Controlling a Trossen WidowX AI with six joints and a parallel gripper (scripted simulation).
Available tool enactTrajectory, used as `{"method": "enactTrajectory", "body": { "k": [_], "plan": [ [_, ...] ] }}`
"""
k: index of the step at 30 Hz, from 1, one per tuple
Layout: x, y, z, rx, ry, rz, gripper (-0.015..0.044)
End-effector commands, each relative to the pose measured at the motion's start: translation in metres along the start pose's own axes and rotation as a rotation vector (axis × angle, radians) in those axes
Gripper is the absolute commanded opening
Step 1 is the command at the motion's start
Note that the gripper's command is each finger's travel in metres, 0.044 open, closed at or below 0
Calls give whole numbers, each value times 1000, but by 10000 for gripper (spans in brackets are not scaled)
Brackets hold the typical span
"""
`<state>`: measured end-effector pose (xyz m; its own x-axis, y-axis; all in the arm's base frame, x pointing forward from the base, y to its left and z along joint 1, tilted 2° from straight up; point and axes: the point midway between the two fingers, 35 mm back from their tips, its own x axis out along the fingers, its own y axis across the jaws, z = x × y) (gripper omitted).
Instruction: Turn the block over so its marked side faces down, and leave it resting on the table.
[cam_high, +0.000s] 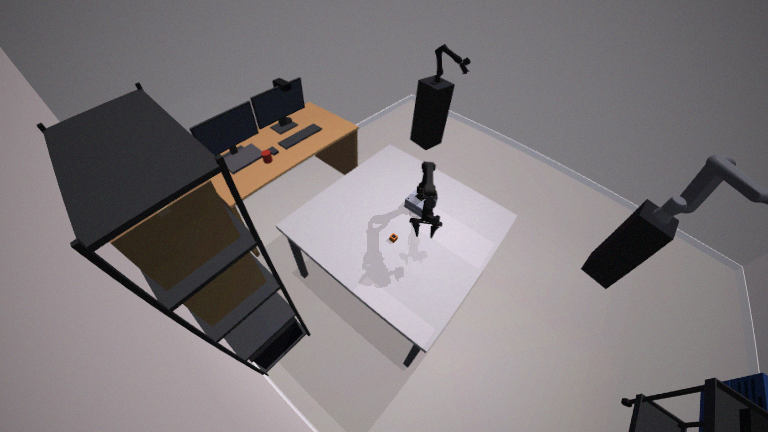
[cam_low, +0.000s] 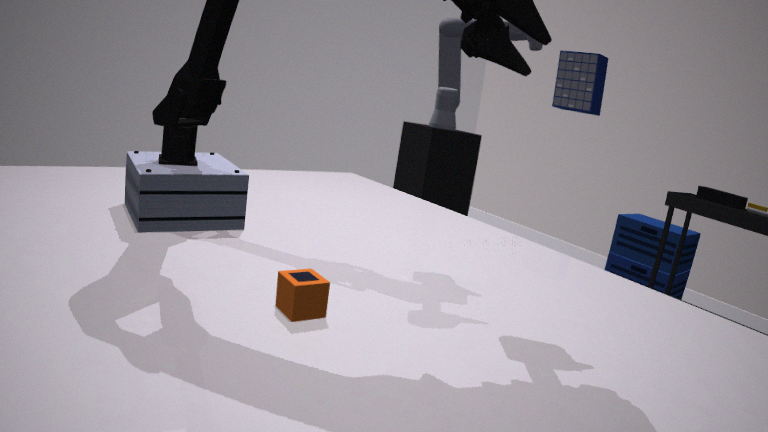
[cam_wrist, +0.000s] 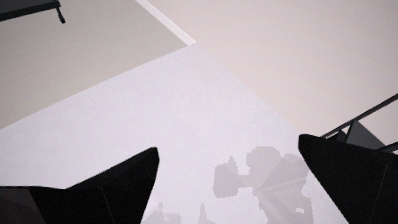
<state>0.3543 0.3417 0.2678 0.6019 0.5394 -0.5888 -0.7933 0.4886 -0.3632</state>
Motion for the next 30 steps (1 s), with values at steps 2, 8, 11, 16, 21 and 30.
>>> {"method": "enactTrajectory", "body": {
  "k": [2,8,11,16,21,30],
  "plan": [
    [25,-23,-76,222,234,7,440],
    [32,-44,-174,530,537,-17,440],
    [27,-50,-222,690,691,-37,440],
    [10,-52,-284,918,906,-75,440],
    [7,-52,-288,926,914,-76,440],
    [29,-40,-315,926,915,-76,440]
  ]
}}
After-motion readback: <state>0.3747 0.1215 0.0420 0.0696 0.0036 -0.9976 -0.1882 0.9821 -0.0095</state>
